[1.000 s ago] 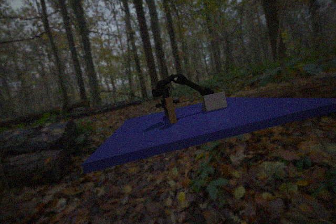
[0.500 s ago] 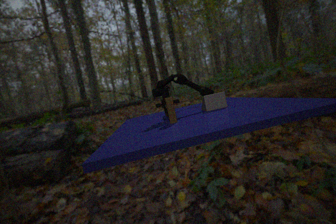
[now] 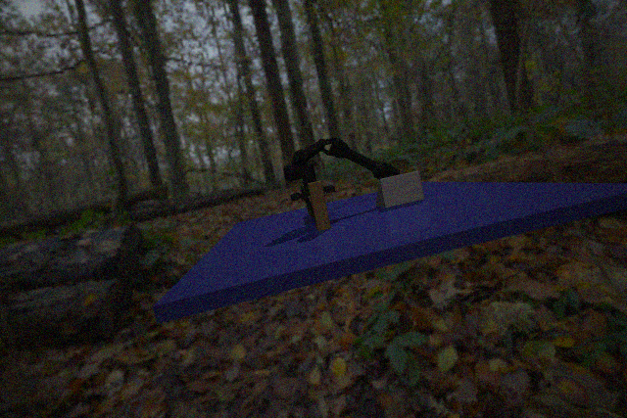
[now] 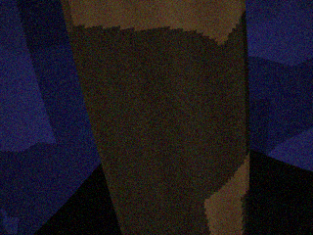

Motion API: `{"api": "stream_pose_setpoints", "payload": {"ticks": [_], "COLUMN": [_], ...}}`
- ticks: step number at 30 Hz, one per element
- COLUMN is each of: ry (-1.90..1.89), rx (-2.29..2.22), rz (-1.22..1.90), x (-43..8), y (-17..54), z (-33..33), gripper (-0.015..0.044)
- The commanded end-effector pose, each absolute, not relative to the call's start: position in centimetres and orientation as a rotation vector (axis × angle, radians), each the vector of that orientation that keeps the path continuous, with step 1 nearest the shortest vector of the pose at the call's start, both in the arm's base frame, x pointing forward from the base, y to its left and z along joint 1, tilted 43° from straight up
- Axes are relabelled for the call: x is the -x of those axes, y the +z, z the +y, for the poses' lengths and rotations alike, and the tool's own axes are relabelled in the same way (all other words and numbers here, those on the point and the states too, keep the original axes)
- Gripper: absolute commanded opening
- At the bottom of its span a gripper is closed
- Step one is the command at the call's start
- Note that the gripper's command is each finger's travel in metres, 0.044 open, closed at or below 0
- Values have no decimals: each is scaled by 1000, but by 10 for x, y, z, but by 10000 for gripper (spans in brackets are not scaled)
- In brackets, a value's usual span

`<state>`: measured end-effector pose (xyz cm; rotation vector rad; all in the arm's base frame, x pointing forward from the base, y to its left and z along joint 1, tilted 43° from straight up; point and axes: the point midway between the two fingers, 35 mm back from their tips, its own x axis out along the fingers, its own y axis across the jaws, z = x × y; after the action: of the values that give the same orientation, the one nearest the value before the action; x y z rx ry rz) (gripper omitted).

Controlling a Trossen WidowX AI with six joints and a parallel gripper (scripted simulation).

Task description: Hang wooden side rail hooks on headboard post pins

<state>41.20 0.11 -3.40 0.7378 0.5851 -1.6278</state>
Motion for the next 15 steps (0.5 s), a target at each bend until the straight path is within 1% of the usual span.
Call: {"api": "stream_pose_setpoints", "payload": {"ticks": [1,15], "ry": [-1618,-1618], "rx": [-740,-740], "rz": [587,586], "x": [-412,-413], "y": [-34,-35], "z": [6,7], "gripper": [0,0]}}
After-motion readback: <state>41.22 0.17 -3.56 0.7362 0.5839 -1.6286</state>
